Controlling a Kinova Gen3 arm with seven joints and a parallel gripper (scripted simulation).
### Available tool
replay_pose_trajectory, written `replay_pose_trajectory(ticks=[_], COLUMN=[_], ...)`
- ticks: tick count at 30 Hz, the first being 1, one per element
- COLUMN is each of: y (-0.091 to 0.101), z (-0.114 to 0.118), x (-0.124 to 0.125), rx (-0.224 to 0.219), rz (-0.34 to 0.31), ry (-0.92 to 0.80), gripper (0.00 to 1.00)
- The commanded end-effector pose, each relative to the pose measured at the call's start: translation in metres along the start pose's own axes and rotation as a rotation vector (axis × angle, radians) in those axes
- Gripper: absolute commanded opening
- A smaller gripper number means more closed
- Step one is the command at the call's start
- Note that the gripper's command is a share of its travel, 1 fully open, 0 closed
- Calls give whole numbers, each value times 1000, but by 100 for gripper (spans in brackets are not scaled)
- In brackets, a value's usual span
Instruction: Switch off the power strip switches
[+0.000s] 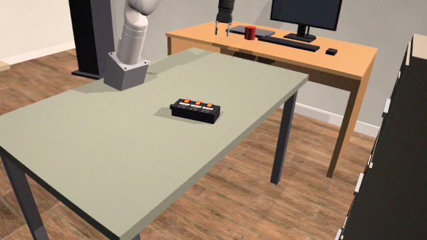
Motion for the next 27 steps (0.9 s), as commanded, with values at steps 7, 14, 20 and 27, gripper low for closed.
replay_pose_trajectory(ticks=[7,14,20,27], y=[1,1,1,1], z=[0,0,0,0], x=[0,0,0,0], rx=[1,1,1,1], rz=[-2,-2,-2,-2], ry=[0,0,0,0], gripper=[100,100,0,0])
Point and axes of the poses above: the point where the finger pads meet when closed, its own y axis back along the fingers, its own z axis across the jaws, x = y × z, the point moved 9 cm from there along y, back along the fingers, and after that the axes turned 9 degrees about y, right-handed, at the moved point
